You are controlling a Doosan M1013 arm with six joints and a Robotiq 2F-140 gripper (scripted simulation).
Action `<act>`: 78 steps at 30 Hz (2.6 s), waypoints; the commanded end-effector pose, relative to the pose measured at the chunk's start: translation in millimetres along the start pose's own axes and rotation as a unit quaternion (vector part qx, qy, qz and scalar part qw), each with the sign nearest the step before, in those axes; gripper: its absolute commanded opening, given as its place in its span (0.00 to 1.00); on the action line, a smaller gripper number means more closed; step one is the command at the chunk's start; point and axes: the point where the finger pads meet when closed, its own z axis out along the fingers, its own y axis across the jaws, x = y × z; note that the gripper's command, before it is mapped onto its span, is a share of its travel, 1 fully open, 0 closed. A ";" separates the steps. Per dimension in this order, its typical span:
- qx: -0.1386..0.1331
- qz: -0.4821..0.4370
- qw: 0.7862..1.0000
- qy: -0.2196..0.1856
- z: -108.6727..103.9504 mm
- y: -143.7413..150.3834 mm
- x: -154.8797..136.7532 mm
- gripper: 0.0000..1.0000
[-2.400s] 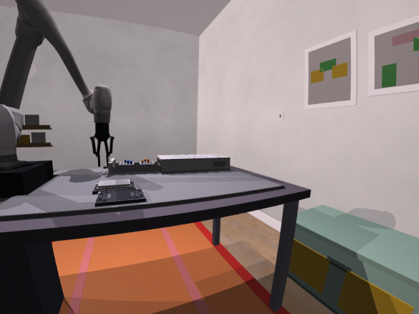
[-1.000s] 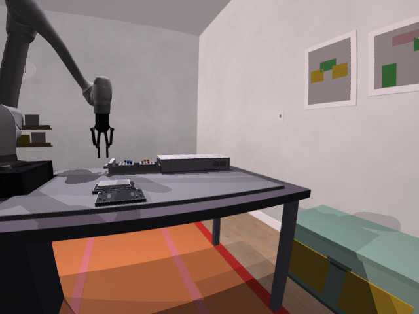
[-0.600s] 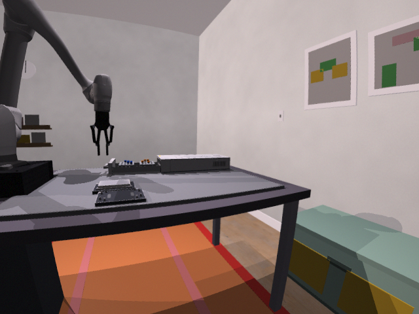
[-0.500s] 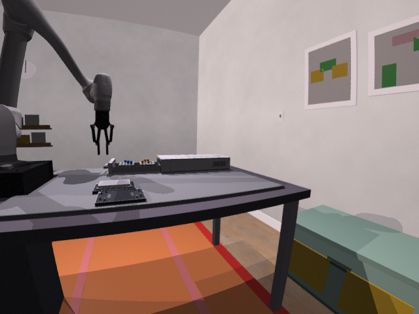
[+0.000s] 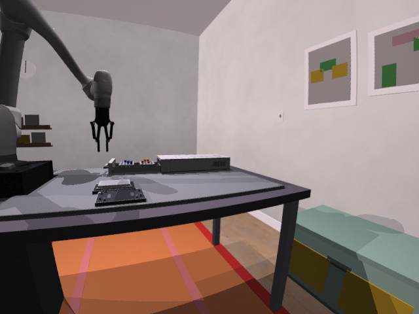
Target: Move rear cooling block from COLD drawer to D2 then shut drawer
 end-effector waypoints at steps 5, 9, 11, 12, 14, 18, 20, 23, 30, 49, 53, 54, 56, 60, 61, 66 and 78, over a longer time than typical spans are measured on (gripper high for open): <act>0.000 0.000 1.000 0.000 -9.9 0.4 0.2 0.34; 0.000 0.000 1.000 0.000 -12.6 0.5 0.2 0.34; 0.000 0.000 1.000 0.000 -15.3 0.5 0.2 0.34; 0.000 0.000 1.000 0.000 -16.6 0.5 0.2 0.34; 0.000 0.000 1.000 0.000 -19.3 0.6 0.2 0.34; 0.000 0.000 1.000 0.000 -24.6 0.7 0.2 0.34; 0.000 0.000 1.000 0.000 -25.3 0.7 0.2 0.34; 0.000 0.000 1.000 0.000 -25.0 13.8 0.3 0.66; 0.000 0.000 1.000 0.000 -24.6 36.0 0.3 0.66; 0.000 0.000 1.000 0.000 -23.0 109.8 0.6 0.66; 0.000 0.000 1.000 0.000 -22.6 126.7 0.6 0.66; 0.000 0.000 1.000 0.000 -22.5 130.9 0.6 0.66; 0.000 0.000 1.000 0.000 -22.3 139.3 0.7 0.66; 0.000 0.000 1.000 0.000 -22.1 147.3 0.7 0.66; 0.000 0.000 1.000 0.000 -22.0 151.2 0.7 0.66; 0.000 0.000 1.000 0.000 -21.5 171.6 0.7 0.66; 0.000 0.000 1.000 0.000 -20.6 212.2 0.9 0.66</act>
